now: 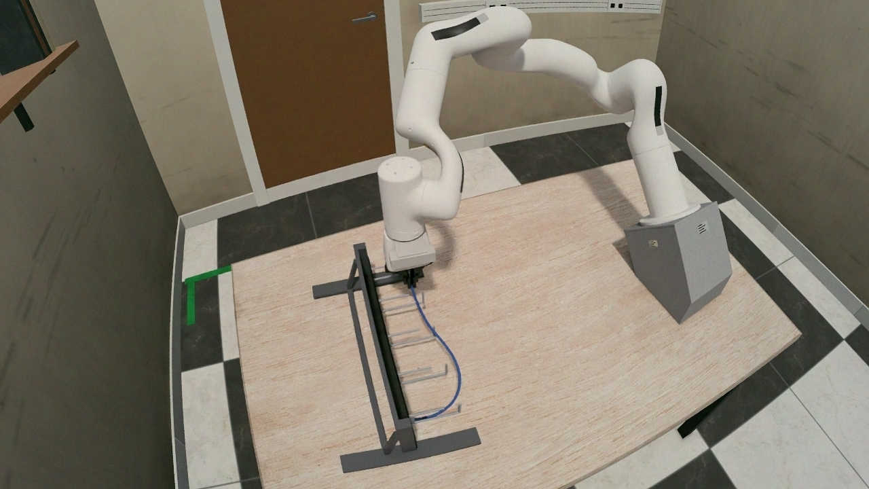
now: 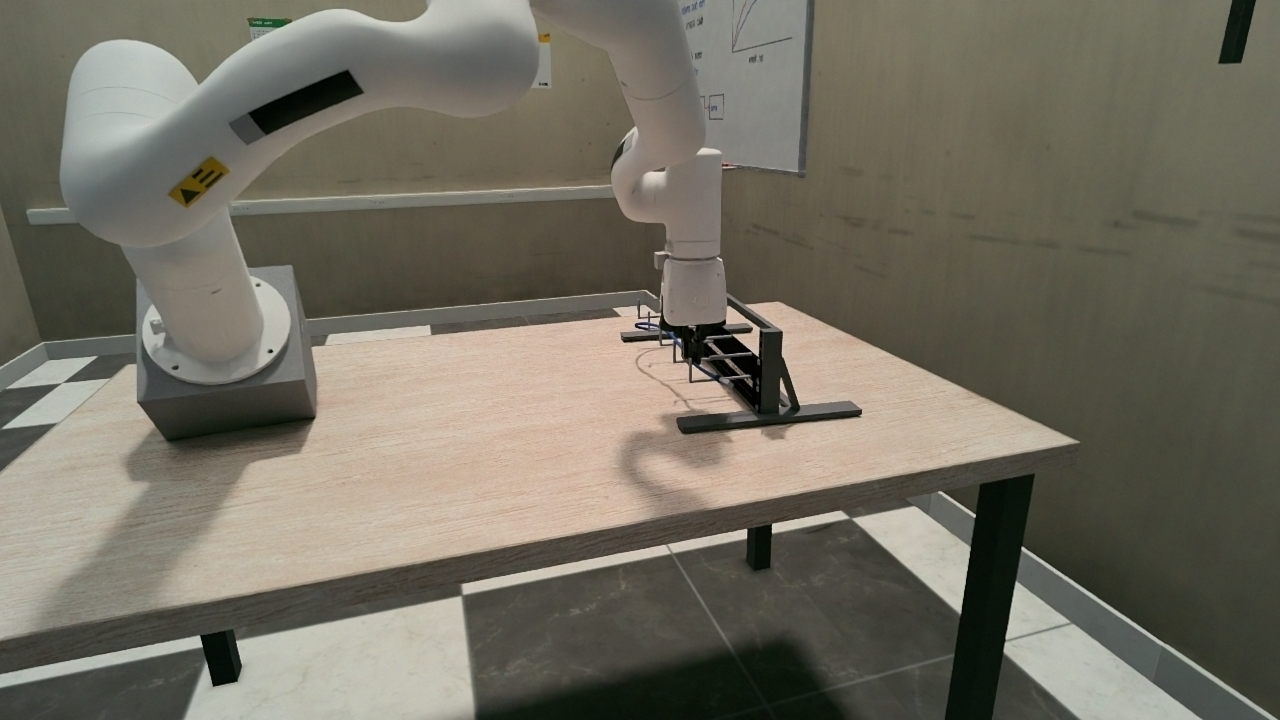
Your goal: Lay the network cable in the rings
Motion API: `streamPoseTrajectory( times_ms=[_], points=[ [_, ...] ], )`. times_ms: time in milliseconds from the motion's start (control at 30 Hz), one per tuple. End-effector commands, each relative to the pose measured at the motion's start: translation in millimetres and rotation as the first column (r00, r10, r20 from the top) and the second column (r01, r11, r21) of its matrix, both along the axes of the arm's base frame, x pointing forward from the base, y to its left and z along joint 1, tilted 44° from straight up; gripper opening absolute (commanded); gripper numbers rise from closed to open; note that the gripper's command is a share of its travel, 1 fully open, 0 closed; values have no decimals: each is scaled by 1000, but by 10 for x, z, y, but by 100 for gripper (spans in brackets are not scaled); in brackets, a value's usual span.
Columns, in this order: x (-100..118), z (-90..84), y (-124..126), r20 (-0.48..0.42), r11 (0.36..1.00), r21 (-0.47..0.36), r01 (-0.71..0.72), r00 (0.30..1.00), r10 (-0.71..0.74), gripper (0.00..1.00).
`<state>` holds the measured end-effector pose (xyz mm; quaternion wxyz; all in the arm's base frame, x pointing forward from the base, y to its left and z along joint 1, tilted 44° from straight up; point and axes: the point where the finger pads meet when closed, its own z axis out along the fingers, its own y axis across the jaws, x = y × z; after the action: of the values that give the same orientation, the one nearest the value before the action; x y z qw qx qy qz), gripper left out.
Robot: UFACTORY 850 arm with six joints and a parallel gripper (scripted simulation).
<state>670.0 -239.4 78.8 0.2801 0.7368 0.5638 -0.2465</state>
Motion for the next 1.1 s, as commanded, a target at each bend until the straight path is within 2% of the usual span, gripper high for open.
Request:
streamPoseTrajectory(
  times_ms=[0, 1067],
  points=[
    [8, -3, -6, 2, 1000, 0, -1, 1000, 1, 0],
    [68, -9, -33, 2, 1000, 0, -1, 1000, 1, 0]
  ],
)
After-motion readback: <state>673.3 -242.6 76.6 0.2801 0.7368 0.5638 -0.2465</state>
